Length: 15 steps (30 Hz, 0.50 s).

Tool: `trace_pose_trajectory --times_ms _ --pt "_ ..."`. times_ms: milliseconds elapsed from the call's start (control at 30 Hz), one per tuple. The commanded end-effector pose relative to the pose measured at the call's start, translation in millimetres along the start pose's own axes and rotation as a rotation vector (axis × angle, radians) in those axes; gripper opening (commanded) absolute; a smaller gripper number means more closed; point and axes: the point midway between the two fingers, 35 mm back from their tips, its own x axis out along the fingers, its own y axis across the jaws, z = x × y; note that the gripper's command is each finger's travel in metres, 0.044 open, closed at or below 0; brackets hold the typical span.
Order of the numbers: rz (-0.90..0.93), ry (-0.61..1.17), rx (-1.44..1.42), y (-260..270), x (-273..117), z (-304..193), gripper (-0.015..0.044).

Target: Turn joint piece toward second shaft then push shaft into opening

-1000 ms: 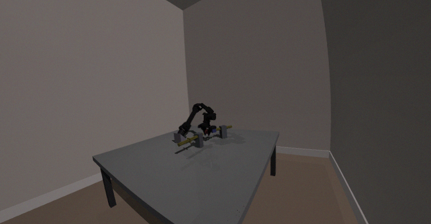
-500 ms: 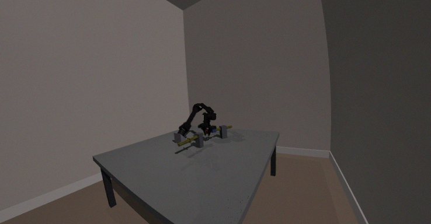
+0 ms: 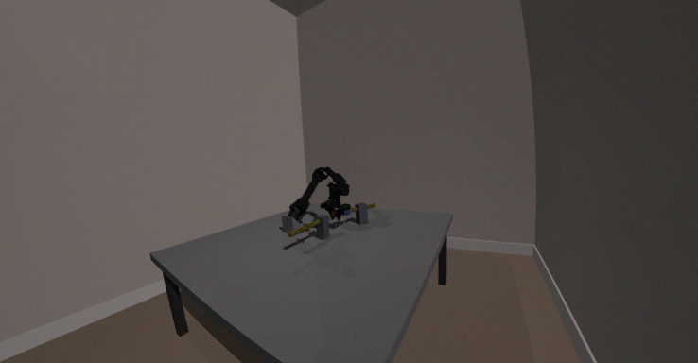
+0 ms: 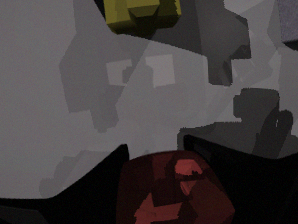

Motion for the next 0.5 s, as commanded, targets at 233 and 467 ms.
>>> trace_pose_trajectory --times_ms 233,467 --pt "0.001 0.047 -0.013 0.4 2.2 -0.4 0.0000" --pt "0.000 0.036 -0.011 0.3 1.8 -0.3 0.0000"
